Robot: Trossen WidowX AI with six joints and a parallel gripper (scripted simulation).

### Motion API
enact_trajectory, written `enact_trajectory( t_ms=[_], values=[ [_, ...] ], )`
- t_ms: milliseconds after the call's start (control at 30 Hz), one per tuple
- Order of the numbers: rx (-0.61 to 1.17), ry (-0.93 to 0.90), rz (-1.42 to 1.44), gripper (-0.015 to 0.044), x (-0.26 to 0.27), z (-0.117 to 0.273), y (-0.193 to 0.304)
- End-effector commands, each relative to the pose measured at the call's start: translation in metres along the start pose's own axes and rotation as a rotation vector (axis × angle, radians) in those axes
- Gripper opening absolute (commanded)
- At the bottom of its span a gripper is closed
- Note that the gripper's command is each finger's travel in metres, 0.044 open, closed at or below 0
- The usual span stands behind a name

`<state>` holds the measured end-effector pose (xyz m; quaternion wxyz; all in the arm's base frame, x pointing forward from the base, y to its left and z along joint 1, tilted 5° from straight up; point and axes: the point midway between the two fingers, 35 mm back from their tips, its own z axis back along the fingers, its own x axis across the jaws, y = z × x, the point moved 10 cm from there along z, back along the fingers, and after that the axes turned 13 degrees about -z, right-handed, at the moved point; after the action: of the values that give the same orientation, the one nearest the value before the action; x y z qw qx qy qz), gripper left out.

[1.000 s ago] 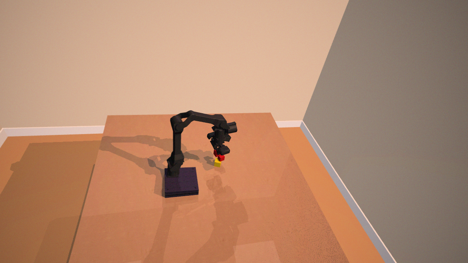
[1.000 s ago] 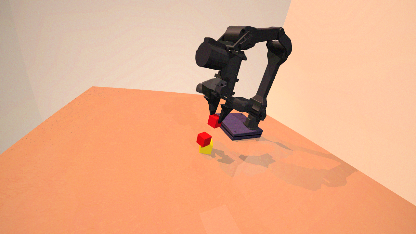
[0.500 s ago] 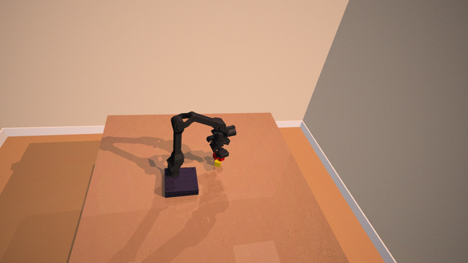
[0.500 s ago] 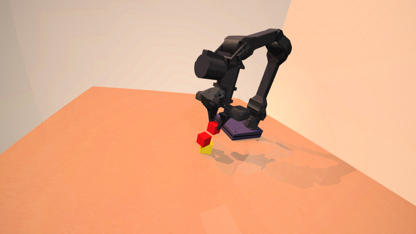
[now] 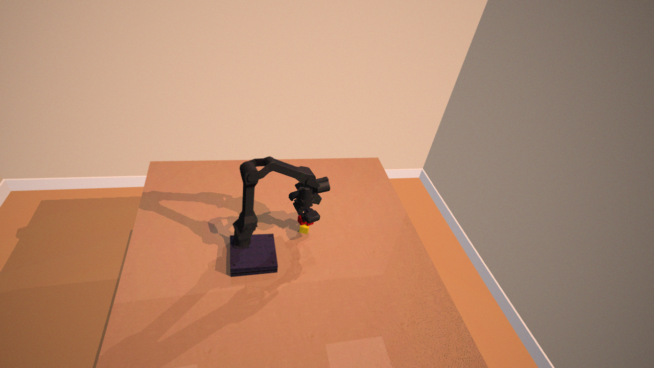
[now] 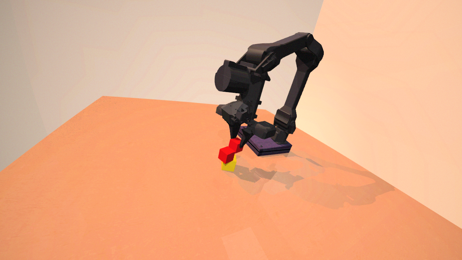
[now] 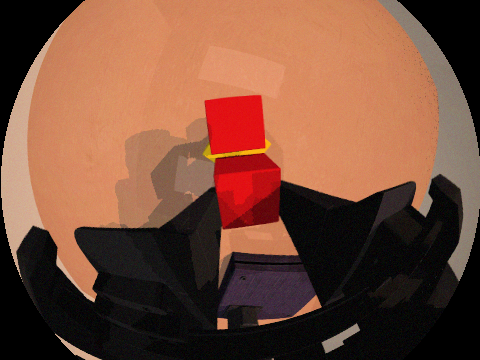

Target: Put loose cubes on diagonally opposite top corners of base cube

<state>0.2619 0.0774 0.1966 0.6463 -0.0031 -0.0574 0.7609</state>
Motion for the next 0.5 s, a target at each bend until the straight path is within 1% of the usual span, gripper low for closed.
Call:
enact_trajectory(
  t_ms=[0, 133, 467],
  values=[
    [0.009, 0.007, -0.002, 0.0105, -0.0005, -0.0113, 0.0002],
    [0.009, 0.007, -0.001, 0.0105, -0.0005, -0.0185, 0.0001],
    [0.009, 0.007, -0.001, 0.0105, -0.0005, -0.0189, 0.0001]
  ],
)
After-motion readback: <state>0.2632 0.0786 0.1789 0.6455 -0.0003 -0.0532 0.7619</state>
